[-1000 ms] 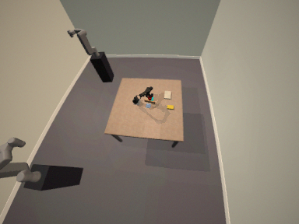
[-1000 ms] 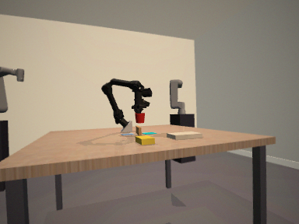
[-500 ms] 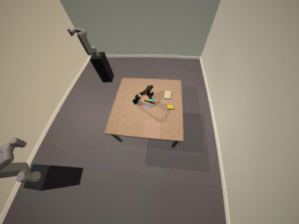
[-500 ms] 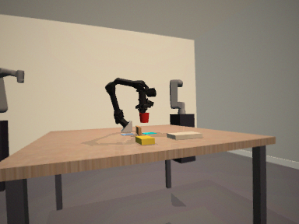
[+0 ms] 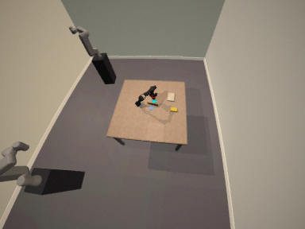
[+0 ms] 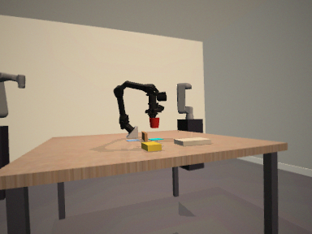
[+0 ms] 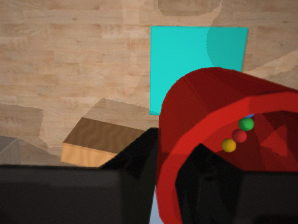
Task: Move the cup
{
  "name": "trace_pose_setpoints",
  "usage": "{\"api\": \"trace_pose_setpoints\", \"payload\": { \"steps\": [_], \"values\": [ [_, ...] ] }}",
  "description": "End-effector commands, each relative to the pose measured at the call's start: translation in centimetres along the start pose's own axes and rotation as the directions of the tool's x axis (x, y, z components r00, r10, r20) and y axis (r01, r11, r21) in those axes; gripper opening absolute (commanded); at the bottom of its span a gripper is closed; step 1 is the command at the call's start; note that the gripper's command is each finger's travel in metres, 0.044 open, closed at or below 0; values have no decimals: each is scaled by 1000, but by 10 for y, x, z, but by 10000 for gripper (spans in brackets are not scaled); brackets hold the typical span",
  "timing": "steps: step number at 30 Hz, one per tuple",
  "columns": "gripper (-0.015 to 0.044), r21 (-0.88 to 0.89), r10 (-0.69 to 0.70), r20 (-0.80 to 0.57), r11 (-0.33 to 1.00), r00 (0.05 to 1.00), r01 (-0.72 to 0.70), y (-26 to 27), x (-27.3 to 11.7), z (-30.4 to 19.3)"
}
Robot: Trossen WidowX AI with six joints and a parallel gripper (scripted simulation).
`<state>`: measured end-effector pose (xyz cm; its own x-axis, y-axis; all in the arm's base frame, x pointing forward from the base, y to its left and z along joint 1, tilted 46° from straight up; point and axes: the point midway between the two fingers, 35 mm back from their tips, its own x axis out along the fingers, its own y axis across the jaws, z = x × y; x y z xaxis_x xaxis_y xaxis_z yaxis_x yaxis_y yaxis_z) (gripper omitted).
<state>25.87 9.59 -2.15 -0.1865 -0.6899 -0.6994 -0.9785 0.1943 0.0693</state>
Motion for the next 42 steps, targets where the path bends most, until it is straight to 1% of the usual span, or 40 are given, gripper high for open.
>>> {"api": "trace_pose_setpoints", "payload": {
  "steps": [1, 42],
  "values": [
    [0, 6, 2, 5, 1000, 1000, -2, -1, 1, 4],
    [0, 6, 1, 4, 1000, 1000, -1, -1, 53, 5]
  ]
}}
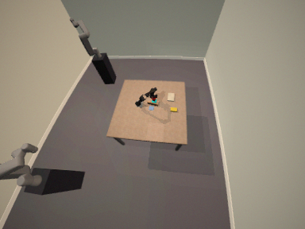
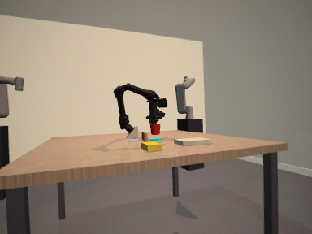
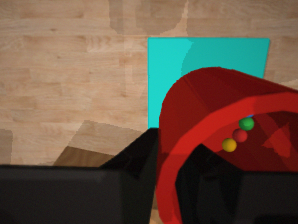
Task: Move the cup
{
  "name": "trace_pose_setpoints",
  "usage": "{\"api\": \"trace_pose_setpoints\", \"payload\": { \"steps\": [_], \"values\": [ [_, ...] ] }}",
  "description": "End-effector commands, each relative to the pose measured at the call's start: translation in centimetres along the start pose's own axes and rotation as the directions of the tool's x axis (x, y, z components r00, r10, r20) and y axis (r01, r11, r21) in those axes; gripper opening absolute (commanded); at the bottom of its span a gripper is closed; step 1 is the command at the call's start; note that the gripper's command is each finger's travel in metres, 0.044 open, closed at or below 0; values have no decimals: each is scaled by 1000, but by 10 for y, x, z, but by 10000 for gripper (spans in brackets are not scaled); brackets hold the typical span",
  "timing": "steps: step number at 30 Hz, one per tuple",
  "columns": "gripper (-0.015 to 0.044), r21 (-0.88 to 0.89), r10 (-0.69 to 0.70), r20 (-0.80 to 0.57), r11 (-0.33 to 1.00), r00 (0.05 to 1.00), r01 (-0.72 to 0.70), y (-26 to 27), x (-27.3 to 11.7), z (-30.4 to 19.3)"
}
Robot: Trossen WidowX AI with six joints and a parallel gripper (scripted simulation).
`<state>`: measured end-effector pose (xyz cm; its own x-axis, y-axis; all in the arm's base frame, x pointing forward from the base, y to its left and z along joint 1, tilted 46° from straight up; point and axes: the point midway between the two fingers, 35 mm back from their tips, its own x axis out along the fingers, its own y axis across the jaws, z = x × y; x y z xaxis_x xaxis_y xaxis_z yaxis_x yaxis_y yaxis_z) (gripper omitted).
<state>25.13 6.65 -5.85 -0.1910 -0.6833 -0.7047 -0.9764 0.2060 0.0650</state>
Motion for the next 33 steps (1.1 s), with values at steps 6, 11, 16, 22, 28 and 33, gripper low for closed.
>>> {"api": "trace_pose_setpoints", "payload": {
  "steps": [6, 11, 16, 22, 28, 33],
  "values": [
    [0, -5, -4, -4, 1000, 1000, 4, 0, 14, 0],
    [0, -5, -4, -4, 1000, 1000, 4, 0, 21, 0],
    [0, -5, -4, -5, 1000, 1000, 4, 0, 28, -1],
    [0, 0, 1, -2, 1000, 1000, -1, 1, 29, -1],
    [0, 0, 1, -2, 1000, 1000, -1, 1, 29, -1],
    [0, 0, 1, -2, 1000, 1000, -1, 1, 29, -1]
  ]
}}
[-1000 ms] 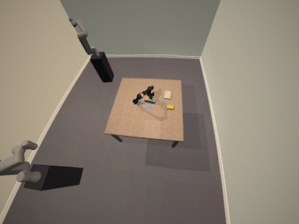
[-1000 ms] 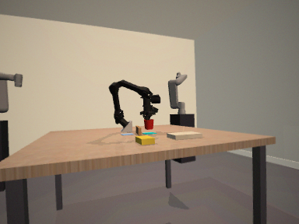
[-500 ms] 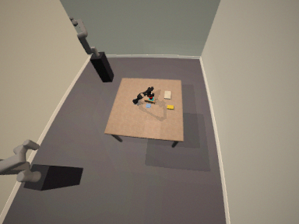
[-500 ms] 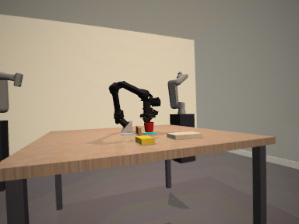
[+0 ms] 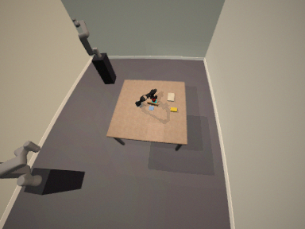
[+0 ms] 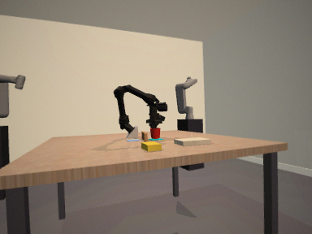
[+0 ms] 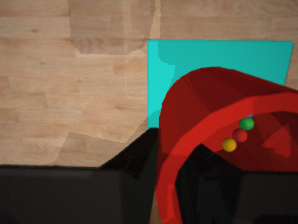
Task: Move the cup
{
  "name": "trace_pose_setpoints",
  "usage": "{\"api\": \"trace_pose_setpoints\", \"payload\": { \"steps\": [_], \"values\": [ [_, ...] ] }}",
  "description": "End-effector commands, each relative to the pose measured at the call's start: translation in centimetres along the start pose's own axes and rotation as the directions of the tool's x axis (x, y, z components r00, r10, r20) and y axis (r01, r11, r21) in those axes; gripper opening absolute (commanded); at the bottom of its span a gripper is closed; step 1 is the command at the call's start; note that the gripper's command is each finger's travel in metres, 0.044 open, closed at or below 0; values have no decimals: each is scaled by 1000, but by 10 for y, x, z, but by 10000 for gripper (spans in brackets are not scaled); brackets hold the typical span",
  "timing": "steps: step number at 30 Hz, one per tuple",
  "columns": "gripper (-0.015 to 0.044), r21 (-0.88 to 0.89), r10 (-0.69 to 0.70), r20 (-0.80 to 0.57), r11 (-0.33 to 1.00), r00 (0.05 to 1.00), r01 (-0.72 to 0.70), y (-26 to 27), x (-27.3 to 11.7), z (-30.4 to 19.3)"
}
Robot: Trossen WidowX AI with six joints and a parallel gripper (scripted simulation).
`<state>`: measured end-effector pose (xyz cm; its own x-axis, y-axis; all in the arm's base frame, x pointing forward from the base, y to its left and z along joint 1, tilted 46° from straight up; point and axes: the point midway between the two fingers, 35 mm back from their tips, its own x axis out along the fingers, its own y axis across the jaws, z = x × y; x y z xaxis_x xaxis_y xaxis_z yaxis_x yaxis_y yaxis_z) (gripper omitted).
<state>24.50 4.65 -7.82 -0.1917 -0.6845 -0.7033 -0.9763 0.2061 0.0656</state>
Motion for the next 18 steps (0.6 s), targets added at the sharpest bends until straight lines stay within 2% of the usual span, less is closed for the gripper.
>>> {"api": "trace_pose_setpoints", "payload": {
  "steps": [1, 5, 18],
  "values": [
    [26, 1, 0, 0, 1000, 1000, 0, 0, 0, 0],
    [128, 1, 0, 0, 1000, 1000, 0, 0, 0, 0],
    [128, 0, 0, 0, 1000, 1000, 0, 0, -6, 0]
  ]
}}
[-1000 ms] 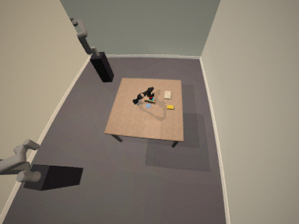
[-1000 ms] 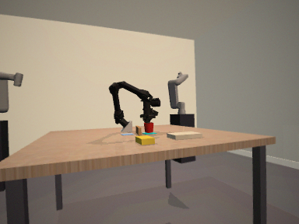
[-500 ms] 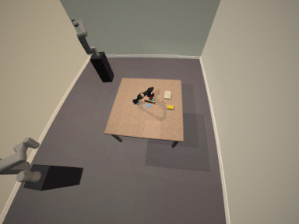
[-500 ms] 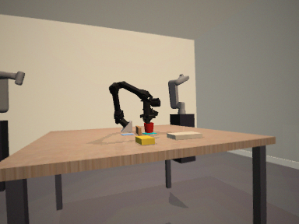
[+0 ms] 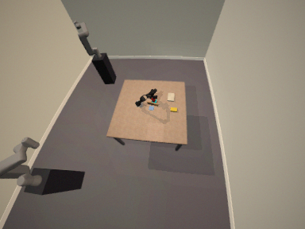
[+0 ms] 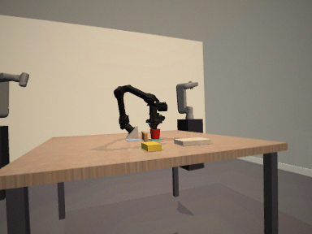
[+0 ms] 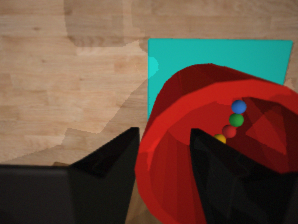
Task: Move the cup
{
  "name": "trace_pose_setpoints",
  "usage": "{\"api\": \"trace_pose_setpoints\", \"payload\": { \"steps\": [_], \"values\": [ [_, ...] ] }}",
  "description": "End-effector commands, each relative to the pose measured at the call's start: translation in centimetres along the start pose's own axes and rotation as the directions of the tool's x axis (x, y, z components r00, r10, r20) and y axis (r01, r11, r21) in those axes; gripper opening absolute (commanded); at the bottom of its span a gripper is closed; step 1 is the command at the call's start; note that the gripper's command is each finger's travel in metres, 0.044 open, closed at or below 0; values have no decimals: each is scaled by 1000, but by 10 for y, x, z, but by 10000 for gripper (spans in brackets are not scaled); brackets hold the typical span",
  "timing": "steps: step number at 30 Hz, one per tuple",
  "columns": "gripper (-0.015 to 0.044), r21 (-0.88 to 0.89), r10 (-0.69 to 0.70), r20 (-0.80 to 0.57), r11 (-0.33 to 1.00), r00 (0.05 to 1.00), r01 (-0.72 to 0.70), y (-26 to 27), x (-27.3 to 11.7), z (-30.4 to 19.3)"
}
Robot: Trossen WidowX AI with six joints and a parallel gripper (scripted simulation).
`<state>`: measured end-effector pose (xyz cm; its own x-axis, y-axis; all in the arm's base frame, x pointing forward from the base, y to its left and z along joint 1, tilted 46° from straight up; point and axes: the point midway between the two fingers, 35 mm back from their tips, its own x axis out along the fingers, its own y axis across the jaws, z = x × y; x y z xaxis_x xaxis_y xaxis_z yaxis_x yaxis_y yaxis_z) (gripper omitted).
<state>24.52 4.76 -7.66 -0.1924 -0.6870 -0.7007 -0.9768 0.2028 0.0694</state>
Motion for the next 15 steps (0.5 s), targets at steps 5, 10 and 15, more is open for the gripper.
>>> {"api": "trace_pose_setpoints", "payload": {
  "steps": [5, 10, 15],
  "values": [
    [128, 4, -1, 4, 1000, 1000, 1, -1, -11, 1],
    [128, 3, -2, 4, 1000, 1000, 2, -1, -18, 1],
    [128, 3, -3, 4, 1000, 1000, 3, -1, -25, 1]
  ]
}}
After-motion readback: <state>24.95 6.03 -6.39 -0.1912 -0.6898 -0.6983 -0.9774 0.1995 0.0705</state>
